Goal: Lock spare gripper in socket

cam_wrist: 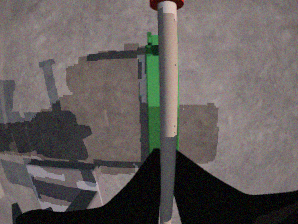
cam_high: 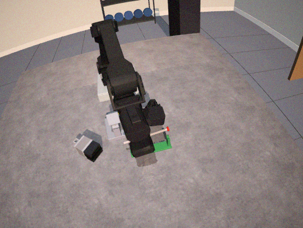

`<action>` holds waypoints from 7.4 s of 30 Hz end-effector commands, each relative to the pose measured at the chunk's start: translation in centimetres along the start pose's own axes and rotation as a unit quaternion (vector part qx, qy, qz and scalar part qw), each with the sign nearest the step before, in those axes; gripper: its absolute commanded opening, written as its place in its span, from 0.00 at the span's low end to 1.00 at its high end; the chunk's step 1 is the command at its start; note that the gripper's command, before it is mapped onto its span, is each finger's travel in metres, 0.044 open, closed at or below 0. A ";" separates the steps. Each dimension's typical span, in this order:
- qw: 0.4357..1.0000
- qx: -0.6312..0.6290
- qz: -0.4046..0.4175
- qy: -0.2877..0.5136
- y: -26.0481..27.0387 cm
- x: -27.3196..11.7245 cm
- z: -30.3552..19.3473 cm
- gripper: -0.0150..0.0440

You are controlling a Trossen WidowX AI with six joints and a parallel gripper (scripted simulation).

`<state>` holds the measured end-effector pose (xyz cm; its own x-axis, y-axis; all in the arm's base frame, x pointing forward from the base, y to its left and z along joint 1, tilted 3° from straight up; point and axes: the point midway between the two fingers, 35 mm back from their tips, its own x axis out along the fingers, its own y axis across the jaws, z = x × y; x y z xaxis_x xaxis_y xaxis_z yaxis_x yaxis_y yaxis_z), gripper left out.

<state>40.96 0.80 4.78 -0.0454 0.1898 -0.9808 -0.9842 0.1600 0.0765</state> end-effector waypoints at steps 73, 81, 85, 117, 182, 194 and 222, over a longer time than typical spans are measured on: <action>1.000 0.000 0.005 0.001 0.3 1.8 -0.4 1.00; 1.000 0.002 0.015 0.002 0.7 0.7 -0.2 1.00; 1.000 0.004 0.020 0.003 0.9 0.1 -0.2 1.00; 0.999 0.012 0.052 0.006 2.0 -5.1 0.5 1.00; 0.929 0.360 -0.059 0.063 4.4 -1.3 -19.4 1.00; 0.929 0.360 -0.059 0.062 4.3 0.6 -19.6 1.00; 0.929 0.360 -0.059 0.062 4.4 2.3 -19.9 0.63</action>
<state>33.14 -17.29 -0.60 -0.0068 0.0252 -0.9997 -0.6190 0.7850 0.0240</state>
